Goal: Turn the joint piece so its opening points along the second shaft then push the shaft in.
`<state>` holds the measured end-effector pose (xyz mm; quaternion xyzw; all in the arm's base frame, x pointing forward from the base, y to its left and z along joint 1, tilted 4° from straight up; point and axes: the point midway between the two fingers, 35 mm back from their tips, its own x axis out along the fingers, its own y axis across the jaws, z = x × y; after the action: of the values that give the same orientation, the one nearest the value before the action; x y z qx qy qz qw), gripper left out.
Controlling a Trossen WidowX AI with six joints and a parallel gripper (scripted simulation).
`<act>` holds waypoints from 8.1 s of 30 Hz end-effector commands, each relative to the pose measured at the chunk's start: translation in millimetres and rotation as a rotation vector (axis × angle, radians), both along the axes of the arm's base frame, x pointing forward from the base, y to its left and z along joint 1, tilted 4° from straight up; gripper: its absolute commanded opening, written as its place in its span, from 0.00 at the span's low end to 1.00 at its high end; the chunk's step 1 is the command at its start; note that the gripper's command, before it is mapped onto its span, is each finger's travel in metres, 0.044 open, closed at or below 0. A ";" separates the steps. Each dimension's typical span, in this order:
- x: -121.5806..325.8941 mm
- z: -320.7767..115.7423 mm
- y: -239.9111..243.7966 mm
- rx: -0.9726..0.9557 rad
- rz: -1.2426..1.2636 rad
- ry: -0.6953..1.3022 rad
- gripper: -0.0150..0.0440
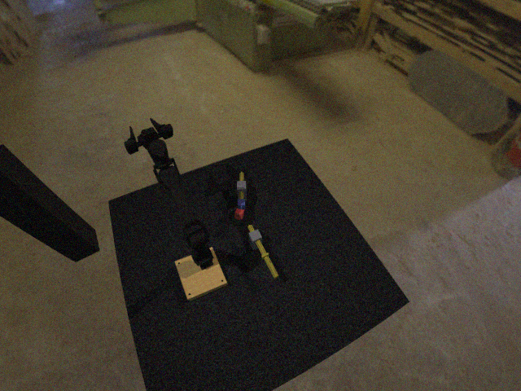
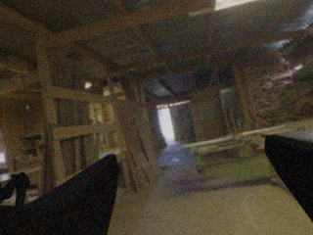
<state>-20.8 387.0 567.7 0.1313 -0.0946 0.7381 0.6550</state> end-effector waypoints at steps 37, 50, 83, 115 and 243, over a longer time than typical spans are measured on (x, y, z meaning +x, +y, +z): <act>211.5 -217.9 -59.2 -0.803 -0.612 0.435 1.00; 249.3 -288.2 -142.4 -1.056 -0.852 0.717 1.00; 217.9 -369.4 -311.5 -1.472 -1.245 1.402 1.00; 221.4 -378.1 -309.6 -0.779 -1.789 2.164 1.00; 278.9 -496.1 -267.0 1.004 -2.298 2.667 0.56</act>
<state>258.4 119.7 72.3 -0.6027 -0.2078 0.7045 -0.3117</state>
